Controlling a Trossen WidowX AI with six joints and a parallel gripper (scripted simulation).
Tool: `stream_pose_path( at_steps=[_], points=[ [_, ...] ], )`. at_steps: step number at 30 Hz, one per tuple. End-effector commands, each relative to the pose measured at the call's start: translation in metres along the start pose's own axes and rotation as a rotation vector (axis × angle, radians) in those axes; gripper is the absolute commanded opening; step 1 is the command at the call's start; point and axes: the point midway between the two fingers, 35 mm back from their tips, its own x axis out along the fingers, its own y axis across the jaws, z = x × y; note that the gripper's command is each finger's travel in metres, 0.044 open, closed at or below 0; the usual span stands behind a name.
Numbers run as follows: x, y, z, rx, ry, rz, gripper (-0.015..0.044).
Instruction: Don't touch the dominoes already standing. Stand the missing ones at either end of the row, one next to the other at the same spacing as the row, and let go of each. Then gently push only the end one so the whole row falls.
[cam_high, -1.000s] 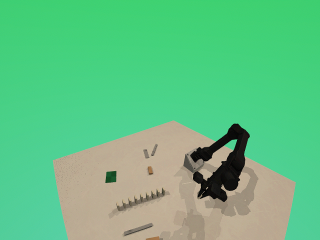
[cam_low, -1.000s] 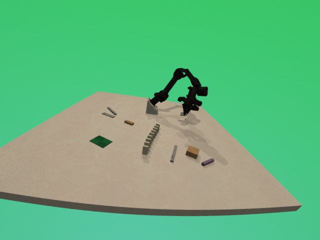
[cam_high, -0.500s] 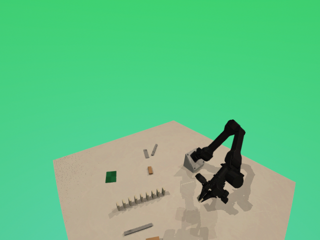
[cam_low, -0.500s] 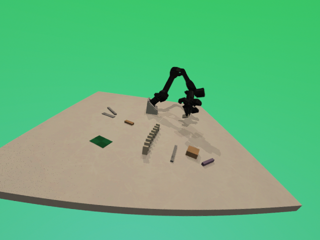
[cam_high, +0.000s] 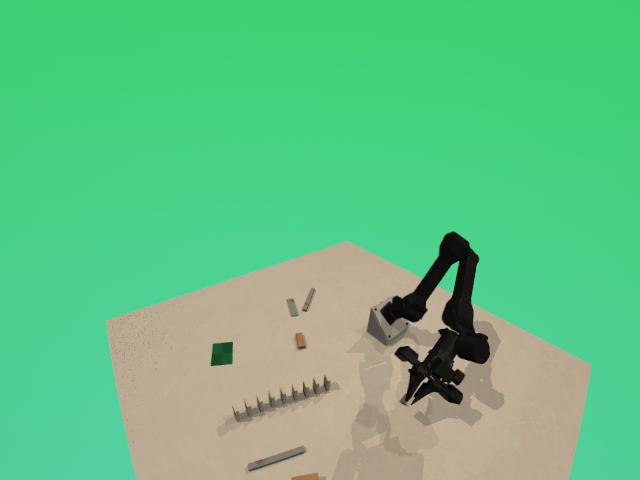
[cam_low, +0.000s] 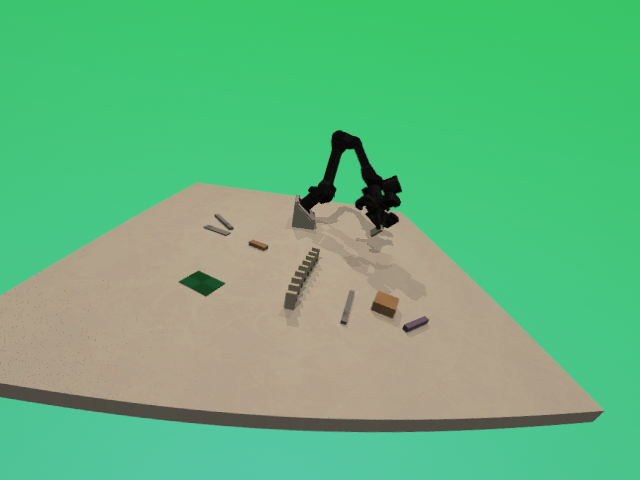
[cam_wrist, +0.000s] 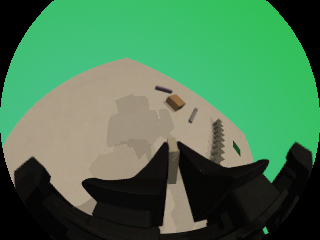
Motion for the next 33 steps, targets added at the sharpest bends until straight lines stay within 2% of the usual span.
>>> stream_pose_path(
  at_steps=[1, 23, 33],
  points=[
    [-0.005, 0.000, -0.001, 0.042, -0.065, -0.002, 0.0026],
    [-0.049, -0.011, -0.008, 0.432, -0.428, 0.048, 0.0026],
    [-0.052, -0.014, -0.010, 0.466, -0.447, 0.053, 0.0026]
  ],
)
